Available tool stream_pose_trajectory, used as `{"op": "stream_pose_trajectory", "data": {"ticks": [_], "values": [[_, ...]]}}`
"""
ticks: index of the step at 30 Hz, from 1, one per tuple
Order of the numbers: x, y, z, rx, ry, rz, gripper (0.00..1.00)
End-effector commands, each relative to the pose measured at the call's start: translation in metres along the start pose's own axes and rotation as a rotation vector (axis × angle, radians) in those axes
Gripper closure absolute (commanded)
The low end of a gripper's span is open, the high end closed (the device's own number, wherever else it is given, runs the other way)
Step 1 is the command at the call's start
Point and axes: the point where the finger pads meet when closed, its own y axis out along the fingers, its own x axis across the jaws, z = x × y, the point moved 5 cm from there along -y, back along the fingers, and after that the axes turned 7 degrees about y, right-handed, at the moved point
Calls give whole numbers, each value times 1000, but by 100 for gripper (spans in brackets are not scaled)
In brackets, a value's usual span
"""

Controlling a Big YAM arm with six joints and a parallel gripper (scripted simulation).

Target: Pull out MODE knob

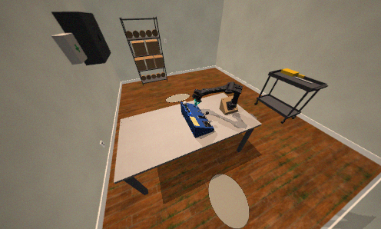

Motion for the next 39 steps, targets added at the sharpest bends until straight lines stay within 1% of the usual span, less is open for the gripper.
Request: {"op": "stream_pose_trajectory", "data": {"ticks": [1, 12, 13, 15, 16, 17, 18, 21, 23, 33, 35, 36, 39], "values": [[-2, -28, -27, -58, -33, 15, 100], [-2, -28, -27, -58, -33, 15, 100], [-2, -28, -27, -58, -33, 15, 30], [-2, -28, -27, -58, -33, 16, 30], [-7, -23, -22, -47, -19, 12, 30], [-4, -10, -18, -20, -23, 2, 30], [0, -5, -15, -9, -24, -3, 30], [1, -5, -12, -6, -19, -4, 30], [-1, -10, -14, -16, -17, 0, 30], [-1, -11, -14, -17, -17, 1, 30], [-2, -18, -18, -32, -22, 6, 30], [-4, -28, -22, -50, -23, 14, 30], [-3, -41, -33, -65, -43, 20, 30]]}}
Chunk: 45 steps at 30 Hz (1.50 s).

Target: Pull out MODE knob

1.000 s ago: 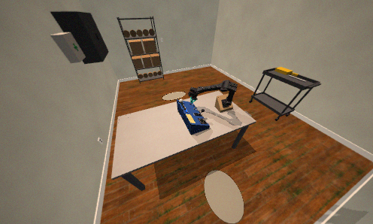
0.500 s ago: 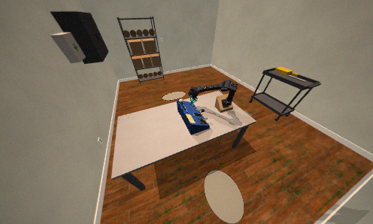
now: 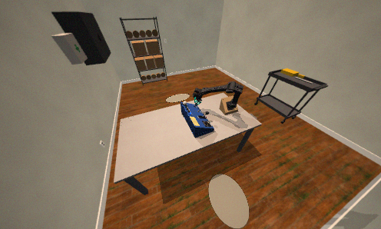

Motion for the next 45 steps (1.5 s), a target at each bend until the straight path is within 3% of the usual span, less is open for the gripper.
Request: {"op": "stream_pose_trajectory", "data": {"ticks": [1, 4, 14, 18, 20, 21, 23, 27, 28, 45], "values": [[-2, -33, -32, -59, -48, 18, 30], [-8, -33, -26, -46, -32, 13, 30], [-2, -113, -30, -54, -51, 31, 30], [-11, -127, -22, -35, -27, 22, 30], [-11, -127, -22, -35, -27, 22, 30], [3, -112, -8, 6, -23, -2, 30], [5, -130, -30, -24, -67, 21, 30], [-4, -135, -25, -30, -44, 21, 30], [-5, -131, -18, -21, -29, 14, 0], [-3, -128, -11, -12, -10, 7, 0]]}}
